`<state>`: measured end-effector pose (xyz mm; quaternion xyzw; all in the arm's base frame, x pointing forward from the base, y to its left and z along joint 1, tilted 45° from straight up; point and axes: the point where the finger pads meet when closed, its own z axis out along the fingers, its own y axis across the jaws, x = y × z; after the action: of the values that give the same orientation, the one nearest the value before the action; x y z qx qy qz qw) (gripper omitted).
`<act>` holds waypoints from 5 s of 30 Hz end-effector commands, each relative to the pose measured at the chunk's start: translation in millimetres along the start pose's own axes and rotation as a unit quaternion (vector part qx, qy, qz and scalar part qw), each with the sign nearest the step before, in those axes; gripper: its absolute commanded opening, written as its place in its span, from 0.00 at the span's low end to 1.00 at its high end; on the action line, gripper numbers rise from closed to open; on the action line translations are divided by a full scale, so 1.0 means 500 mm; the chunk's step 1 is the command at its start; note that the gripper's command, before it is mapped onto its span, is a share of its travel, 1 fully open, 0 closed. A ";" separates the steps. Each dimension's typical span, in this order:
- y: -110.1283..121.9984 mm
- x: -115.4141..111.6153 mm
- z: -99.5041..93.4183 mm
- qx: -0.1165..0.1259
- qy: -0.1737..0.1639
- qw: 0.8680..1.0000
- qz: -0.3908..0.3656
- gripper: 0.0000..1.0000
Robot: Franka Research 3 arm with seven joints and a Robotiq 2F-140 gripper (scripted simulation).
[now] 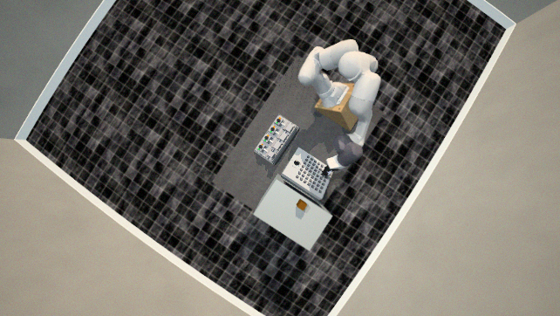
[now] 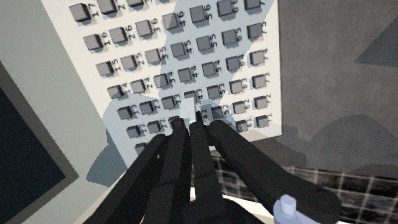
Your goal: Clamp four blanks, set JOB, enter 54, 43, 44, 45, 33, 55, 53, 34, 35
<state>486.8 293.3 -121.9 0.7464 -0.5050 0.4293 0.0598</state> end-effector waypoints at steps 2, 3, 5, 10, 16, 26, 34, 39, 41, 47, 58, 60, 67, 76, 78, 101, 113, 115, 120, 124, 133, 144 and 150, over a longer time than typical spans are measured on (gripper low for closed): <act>0.003 0.005 -0.004 -0.003 0.003 1.000 0.003 0.00; 0.003 0.005 -0.004 -0.003 0.003 1.000 0.003 0.00; 0.003 0.005 -0.004 -0.003 0.003 1.000 0.003 0.00; -0.015 0.014 -0.004 -0.003 0.003 1.000 0.003 0.00; -0.108 0.061 -0.003 -0.003 0.003 1.000 0.003 0.00; -0.133 0.074 -0.003 -0.003 0.003 1.000 0.003 0.00; -0.133 0.074 0.016 -0.003 0.003 1.000 0.003 0.00; -0.132 0.074 0.032 -0.003 0.003 1.000 0.003 0.00; -0.132 0.074 0.032 -0.003 0.003 1.000 0.003 0.00; -0.132 0.074 0.040 -0.003 0.003 1.000 0.003 0.00; -0.132 0.074 0.041 -0.003 0.003 1.000 0.003 0.00; -0.132 0.074 0.041 -0.003 0.003 1.000 0.003 0.00; -0.132 0.074 0.041 -0.003 0.003 1.000 0.003 0.00; -0.132 0.074 0.044 -0.003 0.003 1.000 0.003 0.00; -0.132 0.074 0.045 -0.003 0.003 1.000 0.003 0.00; -0.132 0.074 0.067 -0.003 0.003 1.000 0.003 0.00; -0.132 0.074 0.070 -0.003 0.003 1.000 0.003 0.00; -0.132 0.074 0.070 -0.003 0.003 1.000 0.003 0.00; -0.132 0.074 0.070 -0.003 0.003 1.000 0.003 0.00; -0.132 0.074 0.070 -0.003 0.003 1.000 0.003 0.00; -0.132 0.074 0.070 -0.003 0.003 1.000 0.003 0.00; -0.132 0.074 0.064 -0.003 0.003 1.000 0.003 0.00; -0.132 0.074 0.049 -0.003 0.003 1.000 0.003 0.00</act>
<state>560.8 284.0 -91.1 0.7425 -0.5099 0.4300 0.0617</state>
